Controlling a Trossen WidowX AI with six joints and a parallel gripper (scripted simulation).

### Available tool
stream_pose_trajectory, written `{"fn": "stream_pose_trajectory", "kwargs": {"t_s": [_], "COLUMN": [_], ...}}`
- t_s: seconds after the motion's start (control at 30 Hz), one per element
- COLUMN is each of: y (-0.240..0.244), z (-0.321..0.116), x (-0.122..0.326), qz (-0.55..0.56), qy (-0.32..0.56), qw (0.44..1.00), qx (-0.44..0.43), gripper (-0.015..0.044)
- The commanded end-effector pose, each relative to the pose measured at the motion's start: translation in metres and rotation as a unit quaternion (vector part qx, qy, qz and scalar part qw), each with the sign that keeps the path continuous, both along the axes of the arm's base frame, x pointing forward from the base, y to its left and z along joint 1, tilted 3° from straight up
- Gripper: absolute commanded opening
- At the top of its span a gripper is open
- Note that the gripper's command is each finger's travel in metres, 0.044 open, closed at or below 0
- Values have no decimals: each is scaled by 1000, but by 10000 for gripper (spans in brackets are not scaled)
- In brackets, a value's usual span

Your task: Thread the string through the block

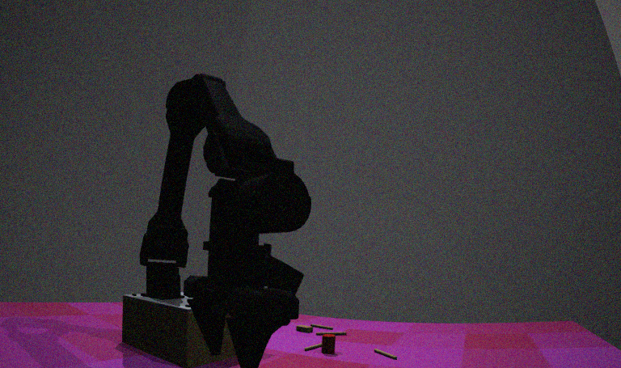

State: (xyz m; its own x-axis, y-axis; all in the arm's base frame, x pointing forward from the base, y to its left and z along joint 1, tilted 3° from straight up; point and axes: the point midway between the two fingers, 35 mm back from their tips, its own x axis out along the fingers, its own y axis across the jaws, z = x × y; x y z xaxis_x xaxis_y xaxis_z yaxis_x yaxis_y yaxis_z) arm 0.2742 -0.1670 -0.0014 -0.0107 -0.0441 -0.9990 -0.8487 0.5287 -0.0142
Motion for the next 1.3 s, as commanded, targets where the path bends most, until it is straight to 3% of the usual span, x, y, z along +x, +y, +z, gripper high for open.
{"fn": "stream_pose_trajectory", "kwargs": {"t_s": [0.0,0.13,0.27,0.4,0.53,0.73,1.27], "y": [1,1,1,0,0,0,0], "z": [-2,-1,1,3,5,8,13], "x": [-1,-1,-1,-1,-1,-1,-1], "qz": [5,-27,-211,-396,-566,-771,-970], "qy": [5,4,-4,-13,-21,-31,-41], "qw": [1000,1000,978,918,824,636,239], "qx": [0,0,-3,-6,-9,-12,-15], "gripper": [440,440,440,440,440,440,440]}}
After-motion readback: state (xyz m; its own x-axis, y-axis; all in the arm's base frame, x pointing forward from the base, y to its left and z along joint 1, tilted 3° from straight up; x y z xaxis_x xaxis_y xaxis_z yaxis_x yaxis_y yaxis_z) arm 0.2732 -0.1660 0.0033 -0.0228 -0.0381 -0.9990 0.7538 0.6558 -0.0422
